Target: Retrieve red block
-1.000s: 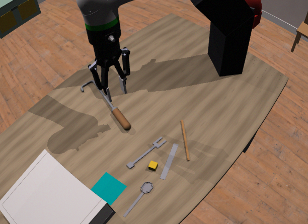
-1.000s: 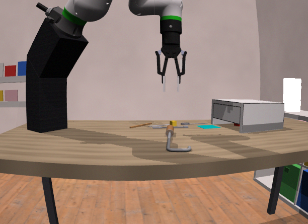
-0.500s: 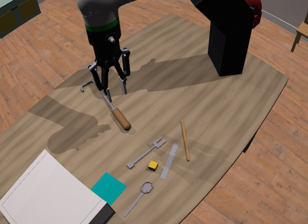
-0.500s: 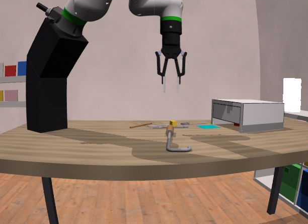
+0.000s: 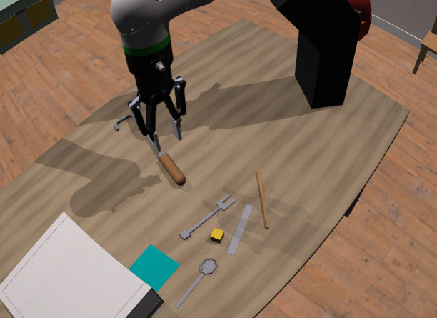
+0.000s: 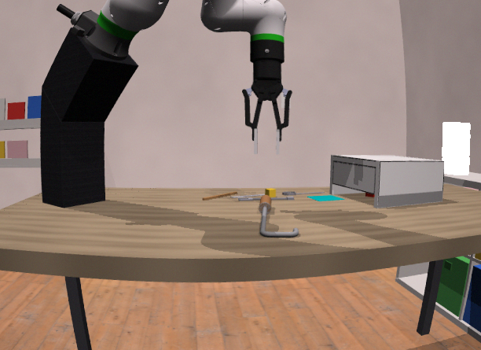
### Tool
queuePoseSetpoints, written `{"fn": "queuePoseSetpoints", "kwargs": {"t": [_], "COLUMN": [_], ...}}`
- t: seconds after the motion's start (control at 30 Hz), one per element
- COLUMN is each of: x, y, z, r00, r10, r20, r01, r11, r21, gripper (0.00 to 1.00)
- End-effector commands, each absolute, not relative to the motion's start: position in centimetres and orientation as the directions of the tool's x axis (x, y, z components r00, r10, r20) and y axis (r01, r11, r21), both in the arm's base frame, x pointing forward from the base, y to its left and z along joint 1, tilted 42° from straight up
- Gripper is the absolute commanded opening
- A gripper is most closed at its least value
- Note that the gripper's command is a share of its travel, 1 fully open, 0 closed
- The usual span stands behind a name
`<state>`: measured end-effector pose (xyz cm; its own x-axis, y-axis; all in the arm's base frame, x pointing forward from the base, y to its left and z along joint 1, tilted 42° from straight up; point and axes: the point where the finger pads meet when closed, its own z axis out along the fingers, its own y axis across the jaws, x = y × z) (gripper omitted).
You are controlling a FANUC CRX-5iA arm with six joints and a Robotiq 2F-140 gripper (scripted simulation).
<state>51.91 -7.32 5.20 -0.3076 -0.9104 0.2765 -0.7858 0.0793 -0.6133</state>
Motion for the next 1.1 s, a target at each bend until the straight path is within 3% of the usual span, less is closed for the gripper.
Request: {"fn": "queuePoseSetpoints", "kwargs": {"t": [0.0,1.07], "x": [52.6,56.6], "y": [-7.8,-10.8], "z": [4.4,-1.4], "r00": [-0.308,-0.308], "r10": [-0.911,-0.911], "r20": [0.276,0.276], "r01": [-0.784,-0.784], "r11": [0.078,0.078], "r21": [-0.616,-0.616], "gripper": [0.33,0.33]}}
